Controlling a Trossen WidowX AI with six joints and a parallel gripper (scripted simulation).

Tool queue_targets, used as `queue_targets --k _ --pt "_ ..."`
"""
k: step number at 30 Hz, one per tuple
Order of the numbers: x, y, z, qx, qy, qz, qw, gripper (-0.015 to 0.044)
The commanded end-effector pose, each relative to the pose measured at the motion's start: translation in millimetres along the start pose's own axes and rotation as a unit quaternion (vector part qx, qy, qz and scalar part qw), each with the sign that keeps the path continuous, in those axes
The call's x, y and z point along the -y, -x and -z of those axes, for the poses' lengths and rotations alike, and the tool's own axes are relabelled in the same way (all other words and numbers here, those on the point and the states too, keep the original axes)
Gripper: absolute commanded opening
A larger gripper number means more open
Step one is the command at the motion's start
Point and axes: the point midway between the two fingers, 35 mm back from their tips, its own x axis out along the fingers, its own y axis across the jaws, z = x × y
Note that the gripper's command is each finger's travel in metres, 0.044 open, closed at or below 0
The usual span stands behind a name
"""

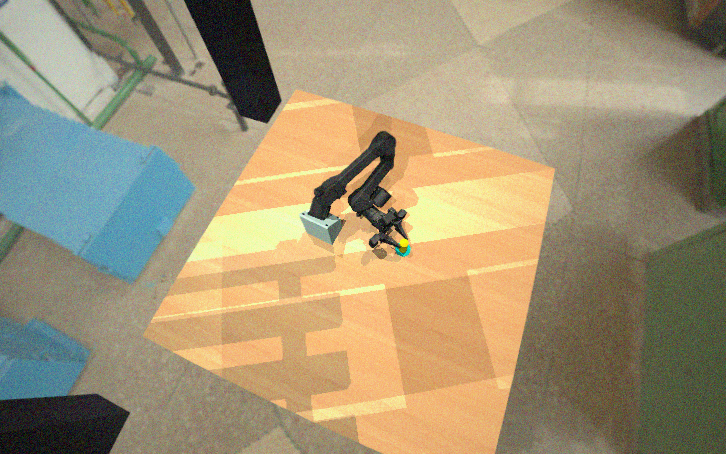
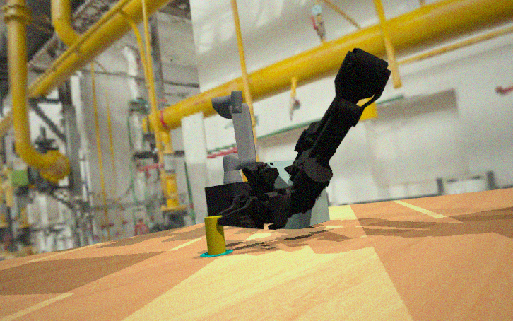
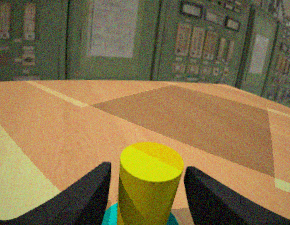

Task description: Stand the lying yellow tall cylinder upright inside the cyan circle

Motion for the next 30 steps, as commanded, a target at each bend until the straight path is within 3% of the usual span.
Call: queue_targets --k 1,6,30 --pt "0 0 0 0.002 -0.003 0.000 1.000 0.0289" --pt "0 0 0 0.002 -0.003 0.000 1.000 0.0400" --pt "-2 2 -73 0.005 -0.006 0.000 1.000 0.0400"
